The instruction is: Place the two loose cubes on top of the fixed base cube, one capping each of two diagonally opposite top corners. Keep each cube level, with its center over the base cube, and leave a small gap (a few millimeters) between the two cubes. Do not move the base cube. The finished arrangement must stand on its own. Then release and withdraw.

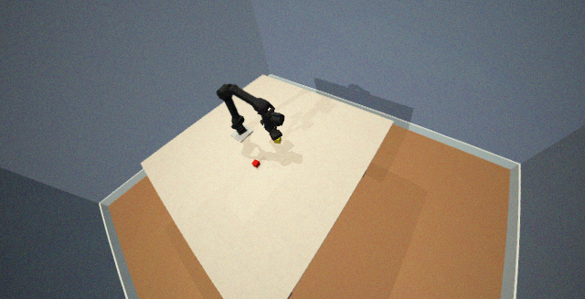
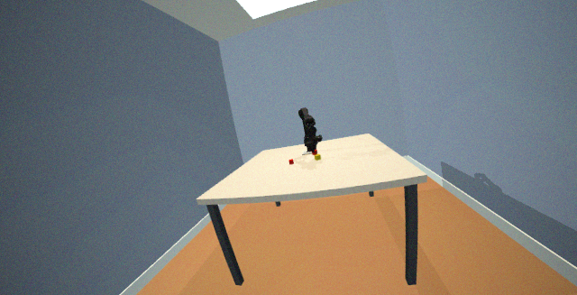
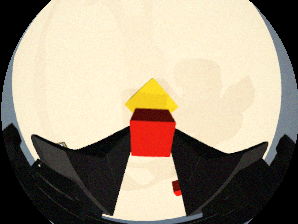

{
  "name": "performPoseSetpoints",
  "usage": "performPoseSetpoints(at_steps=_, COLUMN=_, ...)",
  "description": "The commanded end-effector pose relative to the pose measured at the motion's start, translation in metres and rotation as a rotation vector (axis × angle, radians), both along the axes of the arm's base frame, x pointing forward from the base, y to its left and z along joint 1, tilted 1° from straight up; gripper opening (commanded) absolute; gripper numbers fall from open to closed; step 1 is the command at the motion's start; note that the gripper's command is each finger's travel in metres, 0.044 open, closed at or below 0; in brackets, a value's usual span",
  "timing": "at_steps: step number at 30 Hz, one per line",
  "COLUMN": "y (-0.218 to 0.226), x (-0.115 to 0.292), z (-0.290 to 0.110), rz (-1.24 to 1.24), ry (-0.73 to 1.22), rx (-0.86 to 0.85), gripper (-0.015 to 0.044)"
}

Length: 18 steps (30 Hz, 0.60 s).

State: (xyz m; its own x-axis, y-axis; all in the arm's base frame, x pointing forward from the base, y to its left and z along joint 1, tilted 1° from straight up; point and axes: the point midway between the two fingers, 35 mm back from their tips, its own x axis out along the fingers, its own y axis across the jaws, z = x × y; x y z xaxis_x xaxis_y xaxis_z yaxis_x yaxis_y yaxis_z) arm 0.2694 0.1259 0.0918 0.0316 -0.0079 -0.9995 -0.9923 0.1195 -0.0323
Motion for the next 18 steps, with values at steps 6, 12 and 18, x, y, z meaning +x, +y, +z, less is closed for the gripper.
performPoseSetpoints(at_steps=6, y=0.0, x=-0.0004, z=-0.0026, rz=-0.006, ry=0.002, rx=0.0, gripper=0.0105)
performPoseSetpoints(at_steps=12, y=0.0, x=-0.0004, z=-0.0026, rz=-0.006, ry=0.002, rx=0.0, gripper=0.0105)
performPoseSetpoints(at_steps=18, y=0.0, x=-0.0004, z=-0.0026, rz=-0.006, ry=0.002, rx=0.0, gripper=0.0105)
